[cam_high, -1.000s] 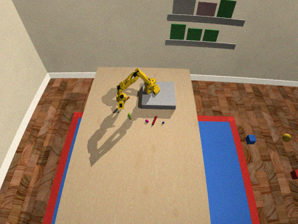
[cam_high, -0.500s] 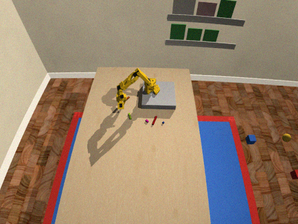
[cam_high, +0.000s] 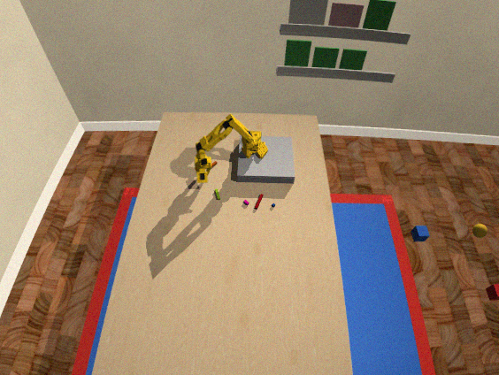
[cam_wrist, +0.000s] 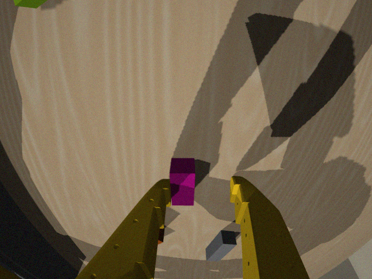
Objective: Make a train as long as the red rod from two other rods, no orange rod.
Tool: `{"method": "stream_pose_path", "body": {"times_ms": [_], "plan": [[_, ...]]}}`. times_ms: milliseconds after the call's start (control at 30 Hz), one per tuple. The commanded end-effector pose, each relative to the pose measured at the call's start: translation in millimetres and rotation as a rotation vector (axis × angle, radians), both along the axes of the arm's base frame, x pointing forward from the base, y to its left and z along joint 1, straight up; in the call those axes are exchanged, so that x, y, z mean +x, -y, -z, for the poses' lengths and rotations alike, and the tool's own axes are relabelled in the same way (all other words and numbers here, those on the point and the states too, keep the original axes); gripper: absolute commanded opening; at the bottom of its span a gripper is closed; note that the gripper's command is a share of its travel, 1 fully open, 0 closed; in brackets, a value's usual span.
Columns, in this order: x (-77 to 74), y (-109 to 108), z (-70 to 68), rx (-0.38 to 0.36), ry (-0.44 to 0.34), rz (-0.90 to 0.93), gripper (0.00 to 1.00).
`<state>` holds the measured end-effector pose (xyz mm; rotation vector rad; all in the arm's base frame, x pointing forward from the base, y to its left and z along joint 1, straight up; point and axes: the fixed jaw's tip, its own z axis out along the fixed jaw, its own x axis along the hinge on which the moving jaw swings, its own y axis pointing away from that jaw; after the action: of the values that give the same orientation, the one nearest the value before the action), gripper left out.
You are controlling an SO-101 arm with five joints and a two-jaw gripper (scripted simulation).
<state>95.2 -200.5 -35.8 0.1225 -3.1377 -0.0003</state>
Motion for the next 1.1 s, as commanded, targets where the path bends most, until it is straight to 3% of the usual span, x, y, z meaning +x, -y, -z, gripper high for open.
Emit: {"method": "stream_pose_path", "body": {"times_ms": [0,1067], "plan": [[-3.2,-0.9,3.3,0.012,-0.004,0.003,0.17],[-3.5,-8.5,-6.2,0.012,-0.004,0.003,0.17]]}}
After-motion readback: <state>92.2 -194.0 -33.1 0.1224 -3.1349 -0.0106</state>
